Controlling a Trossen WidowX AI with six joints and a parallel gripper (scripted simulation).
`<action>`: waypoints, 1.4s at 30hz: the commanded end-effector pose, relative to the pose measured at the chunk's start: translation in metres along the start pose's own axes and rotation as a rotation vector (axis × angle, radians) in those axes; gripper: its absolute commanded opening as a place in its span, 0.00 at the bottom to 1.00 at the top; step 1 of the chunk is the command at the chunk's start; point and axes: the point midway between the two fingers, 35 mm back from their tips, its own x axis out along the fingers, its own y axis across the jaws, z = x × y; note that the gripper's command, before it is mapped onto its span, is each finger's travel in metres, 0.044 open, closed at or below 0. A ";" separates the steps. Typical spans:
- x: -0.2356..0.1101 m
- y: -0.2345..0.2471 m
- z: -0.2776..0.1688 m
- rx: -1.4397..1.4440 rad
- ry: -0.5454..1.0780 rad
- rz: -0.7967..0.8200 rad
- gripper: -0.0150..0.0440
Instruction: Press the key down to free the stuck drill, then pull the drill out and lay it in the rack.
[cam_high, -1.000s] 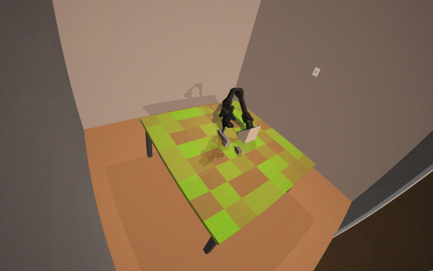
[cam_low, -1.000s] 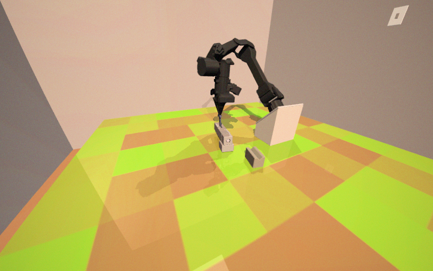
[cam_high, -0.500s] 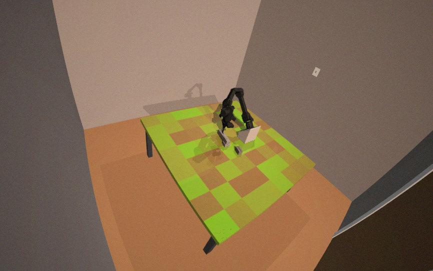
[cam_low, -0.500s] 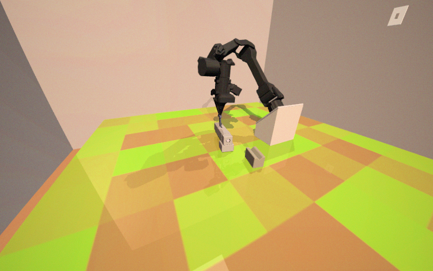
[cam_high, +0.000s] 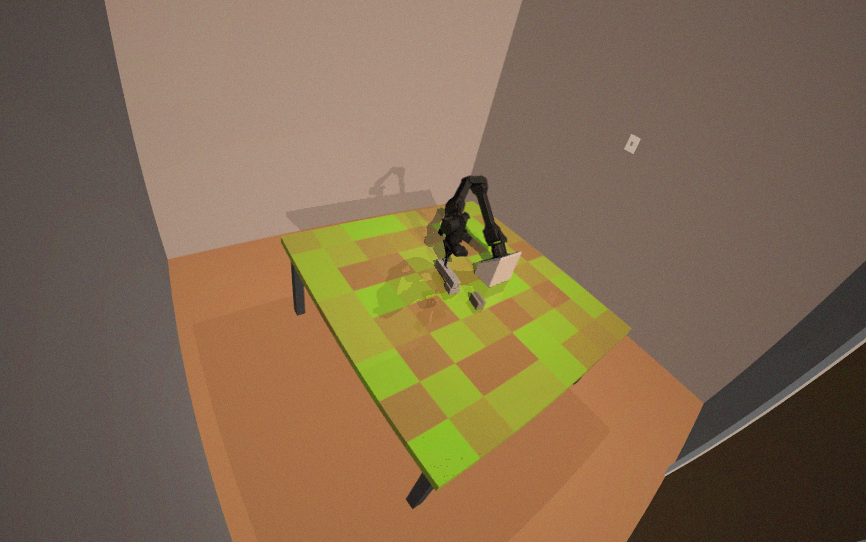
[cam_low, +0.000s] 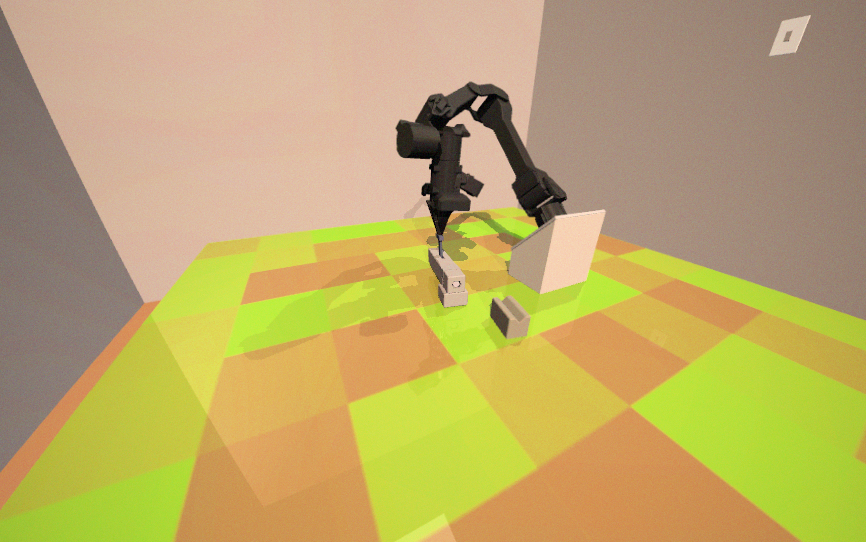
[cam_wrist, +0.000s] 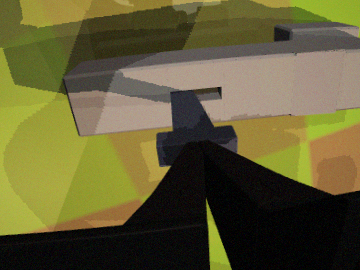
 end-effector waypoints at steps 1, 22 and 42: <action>0.019 0.000 0.009 -0.002 -0.053 0.009 0.25; -0.042 -0.015 -0.007 0.128 -0.039 0.002 0.97; 0.041 -0.163 0.002 1.570 -0.039 0.041 1.00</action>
